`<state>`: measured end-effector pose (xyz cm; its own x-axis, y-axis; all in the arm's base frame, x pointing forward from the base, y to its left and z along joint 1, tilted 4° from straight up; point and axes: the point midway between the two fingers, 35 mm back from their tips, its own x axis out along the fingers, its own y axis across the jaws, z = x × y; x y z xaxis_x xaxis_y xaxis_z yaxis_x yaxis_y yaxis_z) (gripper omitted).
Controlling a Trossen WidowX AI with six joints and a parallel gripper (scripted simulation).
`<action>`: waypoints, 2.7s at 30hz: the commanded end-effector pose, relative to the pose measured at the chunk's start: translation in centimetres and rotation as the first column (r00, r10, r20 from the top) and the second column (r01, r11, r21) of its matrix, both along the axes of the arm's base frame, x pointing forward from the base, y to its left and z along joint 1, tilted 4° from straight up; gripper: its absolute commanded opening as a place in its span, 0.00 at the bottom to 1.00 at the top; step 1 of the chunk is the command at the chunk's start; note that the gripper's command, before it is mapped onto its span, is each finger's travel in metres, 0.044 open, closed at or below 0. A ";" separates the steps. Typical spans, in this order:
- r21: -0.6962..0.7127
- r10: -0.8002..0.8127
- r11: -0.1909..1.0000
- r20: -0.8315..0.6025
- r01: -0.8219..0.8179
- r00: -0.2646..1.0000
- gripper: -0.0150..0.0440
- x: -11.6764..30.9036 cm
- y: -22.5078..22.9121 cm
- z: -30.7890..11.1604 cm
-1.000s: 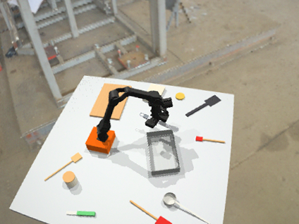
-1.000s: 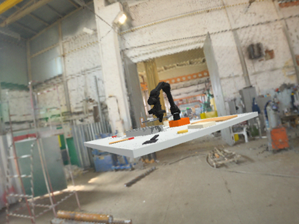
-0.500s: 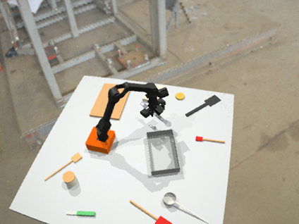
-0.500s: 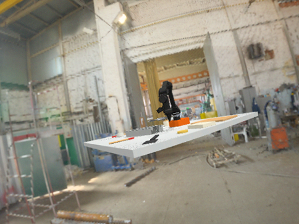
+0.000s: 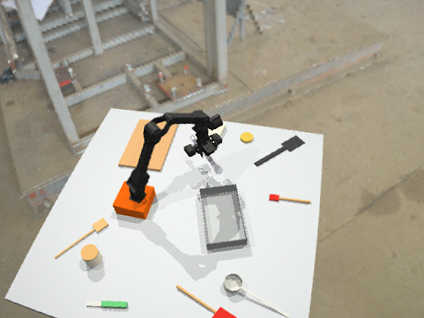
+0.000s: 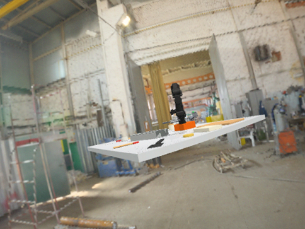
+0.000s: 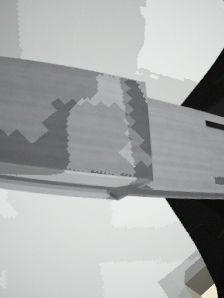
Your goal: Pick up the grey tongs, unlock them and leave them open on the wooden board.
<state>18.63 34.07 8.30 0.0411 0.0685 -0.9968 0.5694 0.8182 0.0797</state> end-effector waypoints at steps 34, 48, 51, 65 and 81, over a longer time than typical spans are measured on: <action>-0.094 0.969 0.247 0.047 -0.965 0.243 0.00 -8.3 5.0 0.2; -0.136 0.938 -0.340 0.020 -0.930 -0.346 0.00 -12.5 6.4 0.1; -0.143 0.886 -0.457 0.011 -0.878 -0.463 0.00 -13.4 6.7 0.1; -0.157 0.473 -0.873 -0.037 -0.463 -0.880 0.00 -17.8 7.6 0.0; -0.140 -0.184 -0.971 -0.089 0.196 -0.979 0.00 -23.1 7.9 -0.2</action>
<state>-3.55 41.66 7.78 0.0304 0.0676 -0.9973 -0.5099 -0.8571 -0.0736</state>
